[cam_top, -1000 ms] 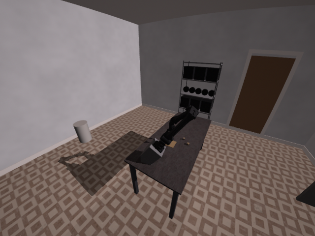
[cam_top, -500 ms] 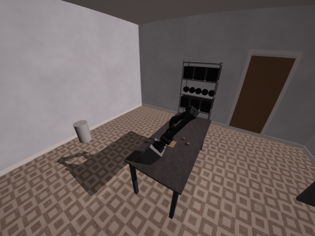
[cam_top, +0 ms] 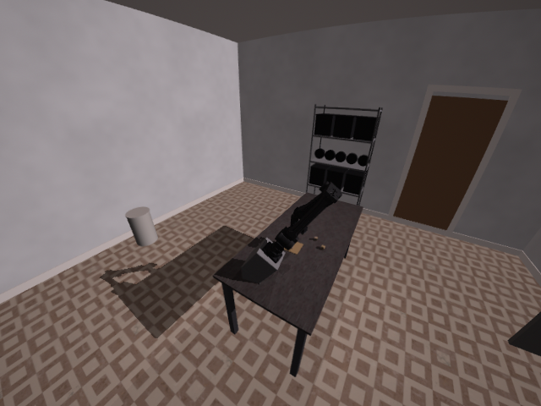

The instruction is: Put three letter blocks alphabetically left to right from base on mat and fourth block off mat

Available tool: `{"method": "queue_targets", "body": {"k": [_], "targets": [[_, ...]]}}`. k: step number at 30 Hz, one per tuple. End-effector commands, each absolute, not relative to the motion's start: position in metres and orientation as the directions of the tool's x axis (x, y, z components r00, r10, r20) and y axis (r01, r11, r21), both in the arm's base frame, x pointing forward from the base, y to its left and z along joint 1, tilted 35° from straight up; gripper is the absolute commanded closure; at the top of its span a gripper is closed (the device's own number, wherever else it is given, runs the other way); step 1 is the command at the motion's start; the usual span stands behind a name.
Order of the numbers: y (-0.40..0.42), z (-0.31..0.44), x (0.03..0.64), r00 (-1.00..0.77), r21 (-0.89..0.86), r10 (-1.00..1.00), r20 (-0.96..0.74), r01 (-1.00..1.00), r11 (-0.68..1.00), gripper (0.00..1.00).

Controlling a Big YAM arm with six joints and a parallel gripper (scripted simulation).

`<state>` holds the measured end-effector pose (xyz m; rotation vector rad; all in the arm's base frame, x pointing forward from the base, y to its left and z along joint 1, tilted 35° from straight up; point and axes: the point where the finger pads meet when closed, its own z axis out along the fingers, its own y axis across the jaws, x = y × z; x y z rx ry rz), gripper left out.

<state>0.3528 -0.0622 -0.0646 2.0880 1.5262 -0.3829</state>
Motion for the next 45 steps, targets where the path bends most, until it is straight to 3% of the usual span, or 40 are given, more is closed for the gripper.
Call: {"method": "queue_targets", "body": {"k": [1, 5, 45], "targets": [[-0.067, -0.079, 0.350, 0.281, 0.215, 0.801, -0.528, 0.957, -0.194, 0.42], [-0.054, -0.065, 0.370, 0.284, 0.264, 0.814, -0.508, 0.950, -0.167, 0.42], [-0.067, -0.078, 0.361, 0.291, 0.232, 0.803, -0.520, 0.953, -0.195, 0.42]]}}
